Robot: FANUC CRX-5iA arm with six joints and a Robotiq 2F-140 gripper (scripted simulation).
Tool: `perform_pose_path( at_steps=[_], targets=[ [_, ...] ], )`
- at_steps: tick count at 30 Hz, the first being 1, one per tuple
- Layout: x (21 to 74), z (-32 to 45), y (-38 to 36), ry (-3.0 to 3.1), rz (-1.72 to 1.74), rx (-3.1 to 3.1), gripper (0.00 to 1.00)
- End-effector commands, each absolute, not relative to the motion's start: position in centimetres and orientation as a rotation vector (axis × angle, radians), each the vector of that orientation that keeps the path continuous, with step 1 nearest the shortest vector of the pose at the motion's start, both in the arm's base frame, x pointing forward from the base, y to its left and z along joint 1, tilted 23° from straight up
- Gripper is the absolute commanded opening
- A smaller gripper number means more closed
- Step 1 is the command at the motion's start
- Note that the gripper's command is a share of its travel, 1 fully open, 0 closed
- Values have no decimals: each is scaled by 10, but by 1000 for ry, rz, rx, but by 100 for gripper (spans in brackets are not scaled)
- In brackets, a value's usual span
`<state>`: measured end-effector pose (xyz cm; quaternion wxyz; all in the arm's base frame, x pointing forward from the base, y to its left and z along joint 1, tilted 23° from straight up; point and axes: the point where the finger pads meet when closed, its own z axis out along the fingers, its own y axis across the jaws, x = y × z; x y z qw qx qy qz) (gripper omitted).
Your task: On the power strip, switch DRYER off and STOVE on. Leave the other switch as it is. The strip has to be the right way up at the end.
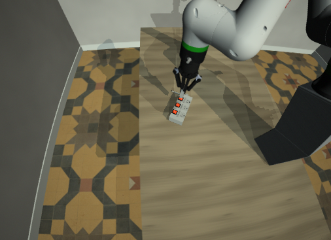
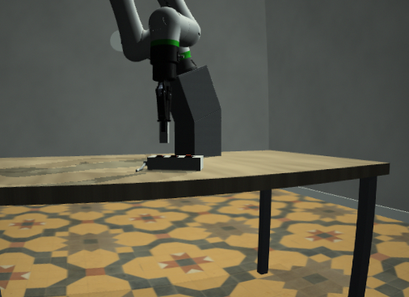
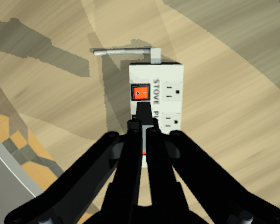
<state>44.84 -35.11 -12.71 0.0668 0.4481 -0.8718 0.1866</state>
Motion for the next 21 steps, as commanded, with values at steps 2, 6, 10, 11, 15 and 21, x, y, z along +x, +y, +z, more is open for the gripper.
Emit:
perform_pose_path(
  at_steps=[2, 6, 10, 11, 15, 21],
  targets=[
    [490, -133, -309, -2628, 562, 1350, 0],
    [503, -136, -293, -2628, 561, 1351, 0],
    [503, -136, -293, -2628, 561, 1351, 0],
    [503, -136, -293, -2628, 561, 1351, 0],
    [503, -136, -293, -2628, 561, 1351, 0],
    [503, -136, -293, -2628, 561, 1351, 0]
  ],
)
